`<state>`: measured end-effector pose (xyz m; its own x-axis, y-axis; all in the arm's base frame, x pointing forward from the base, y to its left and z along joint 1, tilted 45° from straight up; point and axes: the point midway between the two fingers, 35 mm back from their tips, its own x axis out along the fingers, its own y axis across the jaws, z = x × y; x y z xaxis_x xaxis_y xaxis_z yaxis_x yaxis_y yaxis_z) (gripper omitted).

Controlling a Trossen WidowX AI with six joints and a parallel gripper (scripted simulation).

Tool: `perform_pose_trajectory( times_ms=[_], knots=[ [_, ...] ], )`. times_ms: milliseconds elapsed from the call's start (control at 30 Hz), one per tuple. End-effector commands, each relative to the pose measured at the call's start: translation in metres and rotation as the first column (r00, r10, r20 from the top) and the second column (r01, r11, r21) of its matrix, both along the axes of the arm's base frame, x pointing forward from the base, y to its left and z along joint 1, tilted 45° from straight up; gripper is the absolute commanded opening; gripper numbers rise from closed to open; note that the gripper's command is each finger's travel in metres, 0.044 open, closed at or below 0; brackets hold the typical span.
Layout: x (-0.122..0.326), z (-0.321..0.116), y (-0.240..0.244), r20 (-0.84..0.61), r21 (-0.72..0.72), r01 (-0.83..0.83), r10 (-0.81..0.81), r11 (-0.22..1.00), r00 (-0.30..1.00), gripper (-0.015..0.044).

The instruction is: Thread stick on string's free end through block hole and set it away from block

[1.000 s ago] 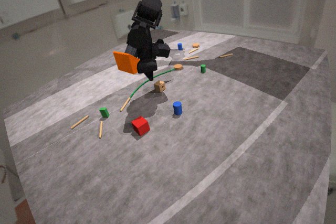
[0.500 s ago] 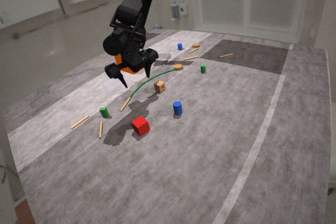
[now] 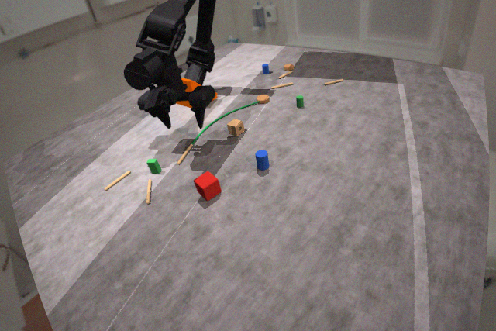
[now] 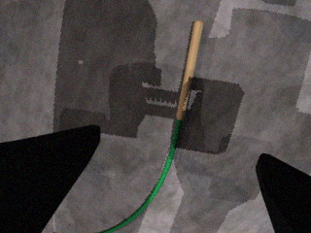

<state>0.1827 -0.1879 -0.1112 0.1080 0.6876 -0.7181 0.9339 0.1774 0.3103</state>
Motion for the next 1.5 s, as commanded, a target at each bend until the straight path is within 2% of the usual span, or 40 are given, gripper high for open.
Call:
perform_pose_trajectory(
  times_ms=[0, 367, 1467],
  knots=[
    [0.001, -0.001, -0.003, -0.019, -0.009, 0.015, -0.015, 1.0, 1.0, 0.0414],
    [0.001, -0.001, -0.003, -0.019, -0.009, 0.015, -0.015, 1.0, 1.0, 0.0125],
    [0.006, -0.029, 0.021, -0.018, -0.009, 0.015, -0.015, 1.0, 1.0, 0.0121]
  ],
)
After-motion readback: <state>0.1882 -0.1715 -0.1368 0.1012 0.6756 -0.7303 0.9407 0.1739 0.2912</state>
